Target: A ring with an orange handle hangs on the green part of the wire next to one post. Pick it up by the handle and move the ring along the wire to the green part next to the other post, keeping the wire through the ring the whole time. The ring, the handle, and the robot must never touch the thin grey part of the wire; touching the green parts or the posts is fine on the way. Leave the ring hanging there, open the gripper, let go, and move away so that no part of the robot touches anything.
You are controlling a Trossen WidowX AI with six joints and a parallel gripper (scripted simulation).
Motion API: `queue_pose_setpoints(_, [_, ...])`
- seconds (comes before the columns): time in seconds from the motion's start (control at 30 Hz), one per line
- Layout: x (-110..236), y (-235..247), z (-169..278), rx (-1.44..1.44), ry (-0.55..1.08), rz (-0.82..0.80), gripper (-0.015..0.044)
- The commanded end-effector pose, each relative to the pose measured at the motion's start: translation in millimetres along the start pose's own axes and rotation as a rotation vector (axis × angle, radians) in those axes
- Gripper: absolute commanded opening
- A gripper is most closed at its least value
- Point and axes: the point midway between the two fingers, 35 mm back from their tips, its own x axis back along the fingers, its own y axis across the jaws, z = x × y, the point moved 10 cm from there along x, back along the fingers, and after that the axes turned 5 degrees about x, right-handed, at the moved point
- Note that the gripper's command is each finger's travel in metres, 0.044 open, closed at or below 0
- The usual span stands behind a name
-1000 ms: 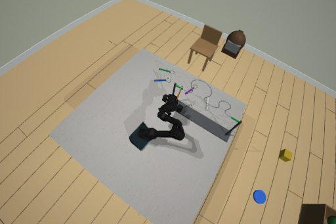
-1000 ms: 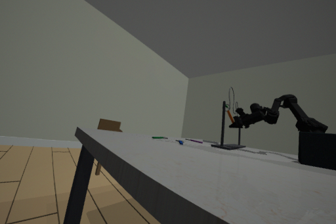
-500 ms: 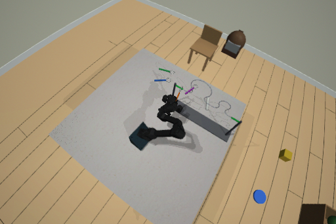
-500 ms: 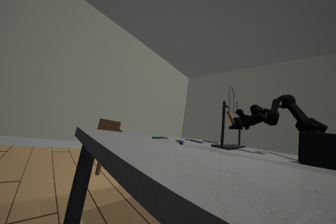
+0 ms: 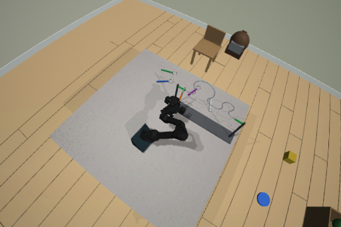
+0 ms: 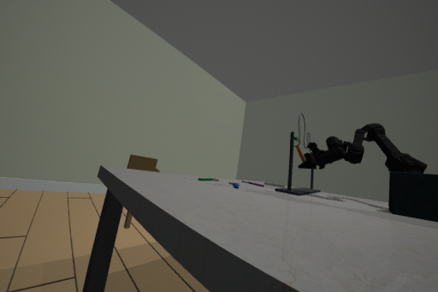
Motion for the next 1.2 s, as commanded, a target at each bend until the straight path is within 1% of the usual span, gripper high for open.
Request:
queue_pose_setpoints(0.0, [0,0,0,0.000,0.000,0.000,0.0034])
queue_pose_setpoints(0.17, [2,0,0,0.000,0.000,0.000,0.0160])
queue_pose_setpoints(0.67, [49,1,0,0.005,-0.001,-0.005,0.0160])
queue_pose_setpoints(1.17, [50,1,0,0.005,-0.001,-0.005,0.0160])
